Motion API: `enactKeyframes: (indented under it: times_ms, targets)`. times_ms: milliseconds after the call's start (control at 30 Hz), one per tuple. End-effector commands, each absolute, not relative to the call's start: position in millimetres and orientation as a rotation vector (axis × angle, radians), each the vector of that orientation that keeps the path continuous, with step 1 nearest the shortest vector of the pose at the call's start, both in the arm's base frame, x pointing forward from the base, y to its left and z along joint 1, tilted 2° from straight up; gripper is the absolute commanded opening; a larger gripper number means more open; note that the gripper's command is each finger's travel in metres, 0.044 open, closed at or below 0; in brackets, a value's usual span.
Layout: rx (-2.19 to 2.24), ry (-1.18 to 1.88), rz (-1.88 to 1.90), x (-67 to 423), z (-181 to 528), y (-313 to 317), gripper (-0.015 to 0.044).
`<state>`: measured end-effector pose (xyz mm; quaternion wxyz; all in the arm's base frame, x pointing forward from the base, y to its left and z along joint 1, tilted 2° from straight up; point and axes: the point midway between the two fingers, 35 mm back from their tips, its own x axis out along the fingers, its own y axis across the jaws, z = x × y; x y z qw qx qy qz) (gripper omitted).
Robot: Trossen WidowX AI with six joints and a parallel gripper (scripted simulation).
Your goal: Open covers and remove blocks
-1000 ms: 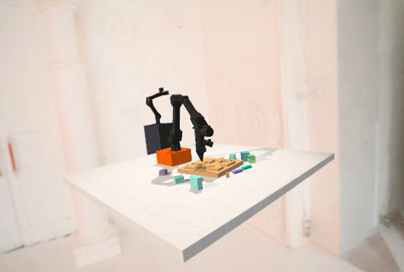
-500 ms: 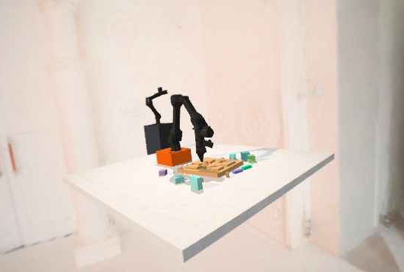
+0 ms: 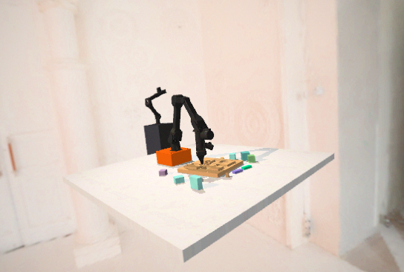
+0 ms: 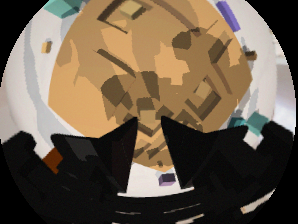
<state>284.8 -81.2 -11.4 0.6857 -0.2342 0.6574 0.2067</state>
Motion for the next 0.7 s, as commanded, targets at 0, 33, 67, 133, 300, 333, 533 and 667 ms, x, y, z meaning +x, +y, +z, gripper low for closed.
enactKeyframes:
  times_ms: [0,33,67,133,300,333,533,667]
  targets:
    - [-0.526,1.472,0.471,284,-15,-80,0.0144]
    - [-0.526,1.472,0.471,284,-15,-80,0.0144]
    - [-0.526,1.472,0.471,284,-15,-80,0.0144]
    - [-0.526,1.472,0.471,284,-15,-80,0.0144]
    - [-0.526,1.472,0.471,284,-19,-80,0.0144]
    - [-0.526,1.472,0.471,284,-20,-80,0.0144]
    - [-0.526,1.472,0.471,284,-25,-81,0.0144]
    - [-0.524,1.474,0.464,284,-24,-81,0.0130]
